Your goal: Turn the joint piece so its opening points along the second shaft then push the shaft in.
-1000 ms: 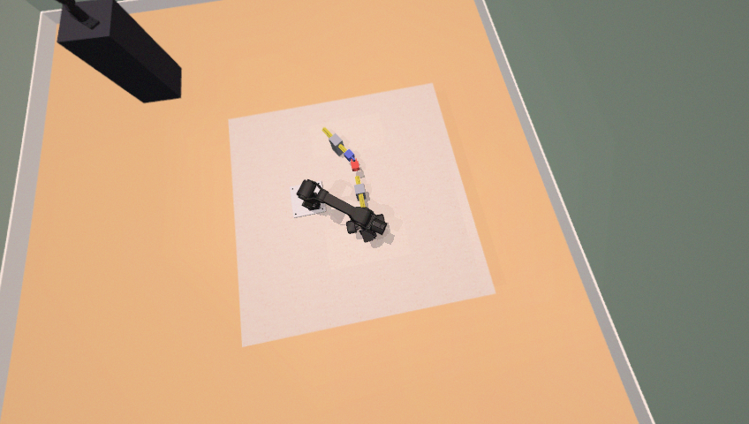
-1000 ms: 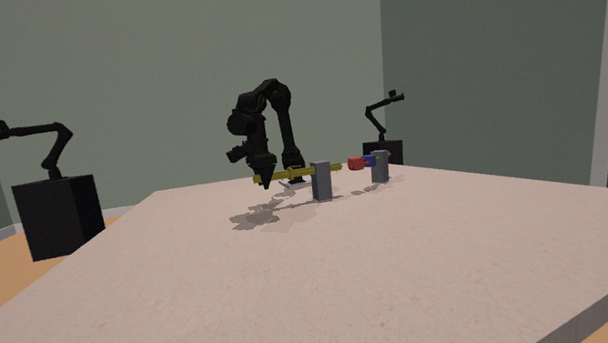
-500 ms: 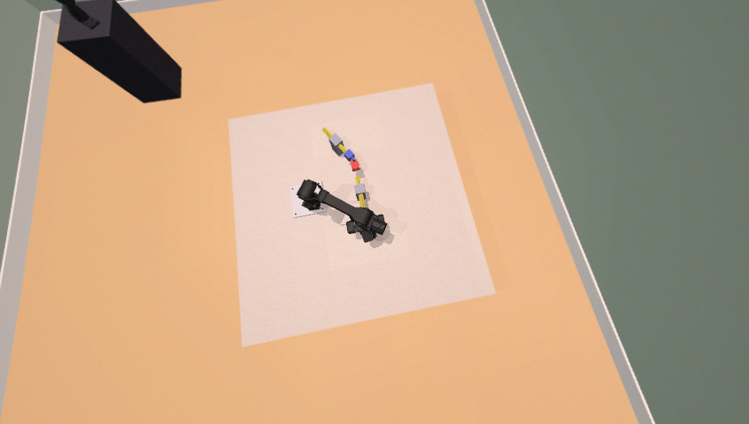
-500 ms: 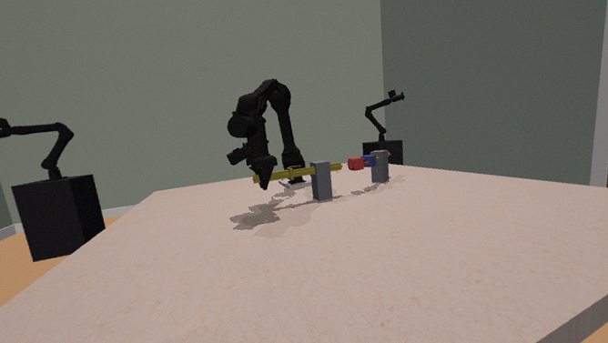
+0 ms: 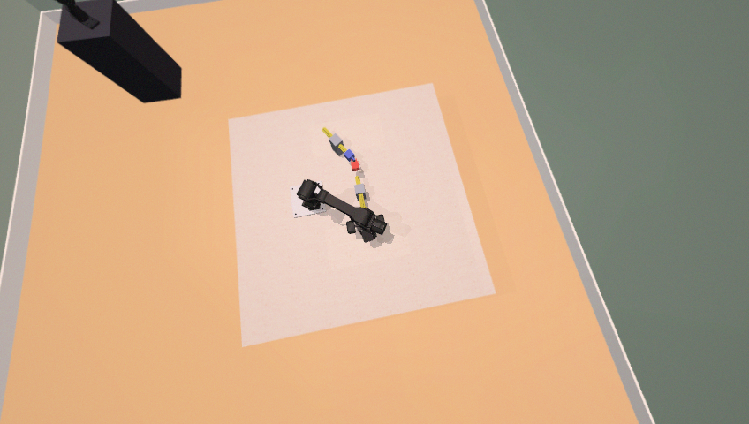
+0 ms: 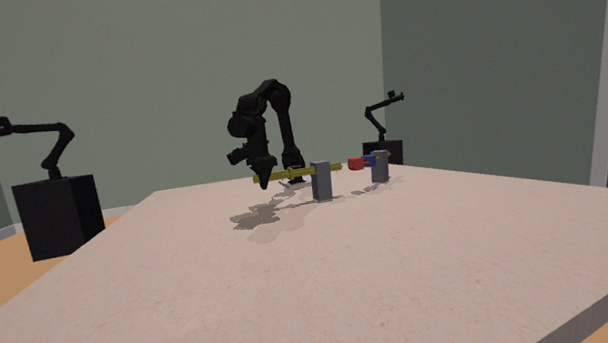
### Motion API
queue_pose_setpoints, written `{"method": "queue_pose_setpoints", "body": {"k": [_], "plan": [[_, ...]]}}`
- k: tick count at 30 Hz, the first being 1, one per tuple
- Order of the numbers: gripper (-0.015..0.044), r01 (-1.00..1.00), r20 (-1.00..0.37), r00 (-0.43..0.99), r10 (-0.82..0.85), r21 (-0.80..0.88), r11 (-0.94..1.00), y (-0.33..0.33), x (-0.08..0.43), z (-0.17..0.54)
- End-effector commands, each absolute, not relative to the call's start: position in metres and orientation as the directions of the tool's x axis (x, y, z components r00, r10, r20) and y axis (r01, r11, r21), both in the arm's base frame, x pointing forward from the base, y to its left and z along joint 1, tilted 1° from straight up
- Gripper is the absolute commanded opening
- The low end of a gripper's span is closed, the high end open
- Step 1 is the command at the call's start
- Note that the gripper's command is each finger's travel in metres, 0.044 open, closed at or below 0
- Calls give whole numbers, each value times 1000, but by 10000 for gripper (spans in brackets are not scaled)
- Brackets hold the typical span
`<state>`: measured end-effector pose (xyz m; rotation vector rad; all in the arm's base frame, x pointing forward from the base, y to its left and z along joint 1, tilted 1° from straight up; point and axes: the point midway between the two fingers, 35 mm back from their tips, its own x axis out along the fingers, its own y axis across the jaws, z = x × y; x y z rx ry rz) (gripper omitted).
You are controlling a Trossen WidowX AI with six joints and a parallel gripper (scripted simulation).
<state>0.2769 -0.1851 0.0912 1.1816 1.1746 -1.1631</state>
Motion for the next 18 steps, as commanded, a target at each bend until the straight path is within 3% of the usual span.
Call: {"method": "queue_pose_setpoints", "body": {"k": [1,18], "plan": [[67,999,-999,43,-31,42,32,-186,277,91],[67,998,-999,44,-27,43,37,-185,277,91]]}}
